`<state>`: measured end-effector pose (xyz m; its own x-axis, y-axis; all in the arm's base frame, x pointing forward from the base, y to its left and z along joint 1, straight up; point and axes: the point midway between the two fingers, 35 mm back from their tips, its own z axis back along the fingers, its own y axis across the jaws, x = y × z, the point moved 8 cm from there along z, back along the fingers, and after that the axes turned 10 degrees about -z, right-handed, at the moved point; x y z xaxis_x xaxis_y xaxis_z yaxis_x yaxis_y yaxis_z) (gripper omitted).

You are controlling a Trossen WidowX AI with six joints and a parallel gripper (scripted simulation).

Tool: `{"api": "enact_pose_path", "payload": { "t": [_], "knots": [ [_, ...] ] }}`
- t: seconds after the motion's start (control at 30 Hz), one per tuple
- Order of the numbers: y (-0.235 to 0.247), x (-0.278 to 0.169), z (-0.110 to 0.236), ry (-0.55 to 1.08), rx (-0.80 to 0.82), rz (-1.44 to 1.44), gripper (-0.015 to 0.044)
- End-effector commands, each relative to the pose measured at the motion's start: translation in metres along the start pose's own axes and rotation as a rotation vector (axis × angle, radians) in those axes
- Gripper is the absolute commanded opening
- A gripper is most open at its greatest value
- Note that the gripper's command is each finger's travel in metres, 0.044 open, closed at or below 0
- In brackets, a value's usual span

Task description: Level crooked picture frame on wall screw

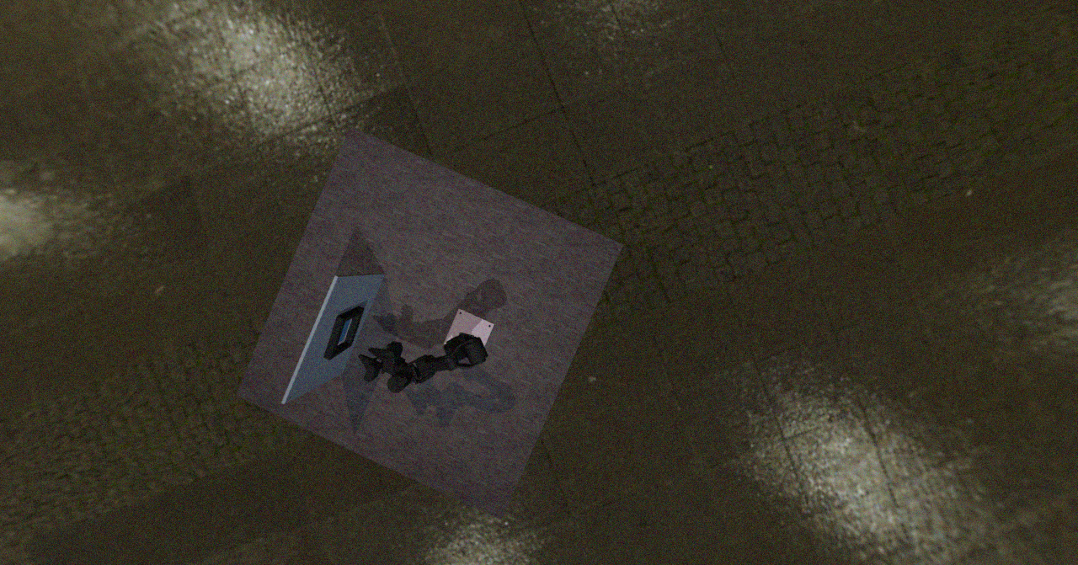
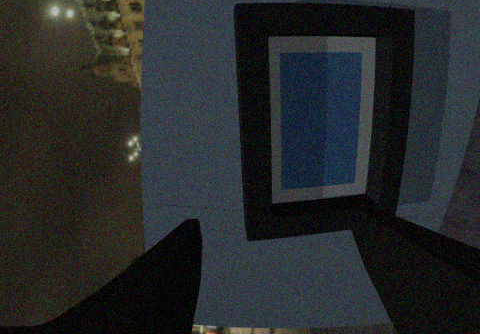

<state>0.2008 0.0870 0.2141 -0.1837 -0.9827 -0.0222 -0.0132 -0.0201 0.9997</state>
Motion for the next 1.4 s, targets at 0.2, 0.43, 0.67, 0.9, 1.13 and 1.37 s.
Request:
{"api": "enact_pose_path", "payload": {
  "t": [0.2,0.43,0.67,0.9,1.13,1.37],
  "knots": [
    [-0.001,0.003,0.001,0.010,0.003,-0.024,0.0260],
    [-0.001,0.003,0.001,0.010,0.003,-0.024,0.0260],
    [0.002,-0.001,-0.039,0.010,0.007,-0.024,0.0260],
    [0.000,0.002,-0.079,0.010,0.011,-0.023,0.0260],
    [0.000,0.002,-0.079,0.010,0.011,-0.023,0.0260],
    [0.000,0.002,-0.079,0.010,0.011,-0.023,0.0260]
  ]
}}
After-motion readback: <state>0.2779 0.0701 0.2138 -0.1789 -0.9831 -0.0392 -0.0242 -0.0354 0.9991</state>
